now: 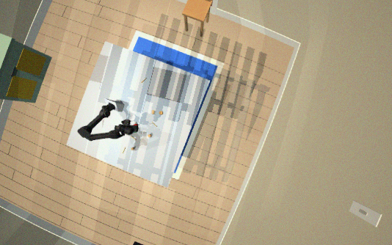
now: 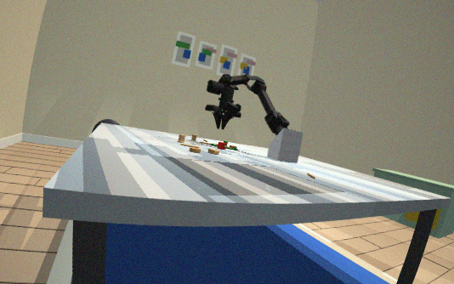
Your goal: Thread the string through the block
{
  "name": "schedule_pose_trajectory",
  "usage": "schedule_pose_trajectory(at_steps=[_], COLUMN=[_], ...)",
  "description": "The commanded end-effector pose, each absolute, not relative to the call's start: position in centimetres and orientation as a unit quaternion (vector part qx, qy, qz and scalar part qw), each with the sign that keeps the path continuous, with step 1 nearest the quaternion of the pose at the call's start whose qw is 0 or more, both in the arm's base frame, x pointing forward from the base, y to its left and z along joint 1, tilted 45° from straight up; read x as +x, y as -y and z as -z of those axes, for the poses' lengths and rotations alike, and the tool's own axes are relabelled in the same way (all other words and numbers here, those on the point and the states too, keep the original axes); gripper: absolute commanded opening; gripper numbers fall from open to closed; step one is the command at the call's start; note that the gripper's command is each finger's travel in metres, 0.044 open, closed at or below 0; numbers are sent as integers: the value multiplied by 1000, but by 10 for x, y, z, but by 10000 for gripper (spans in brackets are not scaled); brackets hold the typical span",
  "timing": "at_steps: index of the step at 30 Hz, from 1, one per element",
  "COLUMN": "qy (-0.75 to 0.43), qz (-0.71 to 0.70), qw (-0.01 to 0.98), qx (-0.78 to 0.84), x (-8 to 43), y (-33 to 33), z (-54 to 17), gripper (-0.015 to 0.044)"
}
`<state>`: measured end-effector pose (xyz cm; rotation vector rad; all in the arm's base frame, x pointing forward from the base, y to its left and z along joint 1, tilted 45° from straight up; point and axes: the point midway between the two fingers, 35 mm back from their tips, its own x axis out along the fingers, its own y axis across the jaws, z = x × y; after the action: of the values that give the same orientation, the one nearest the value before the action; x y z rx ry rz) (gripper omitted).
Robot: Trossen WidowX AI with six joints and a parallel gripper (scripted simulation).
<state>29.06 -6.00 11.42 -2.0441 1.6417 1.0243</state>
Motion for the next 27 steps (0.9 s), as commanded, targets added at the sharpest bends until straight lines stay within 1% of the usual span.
schedule_pose_trajectory(at_steps=[1, 7, 13, 20, 27], qy=[-634, -678, -669, -627, -558], qz=[-242, -59, 129, 270, 396], qw=[301, 473, 608, 680, 720], qx=[-670, -560, -407, -266, -118], x=[285, 279, 272, 267, 261], y=[55, 51, 47, 43, 40], z=[-108, -102, -96, -91, -87], gripper=[122, 122, 122, 122, 122])
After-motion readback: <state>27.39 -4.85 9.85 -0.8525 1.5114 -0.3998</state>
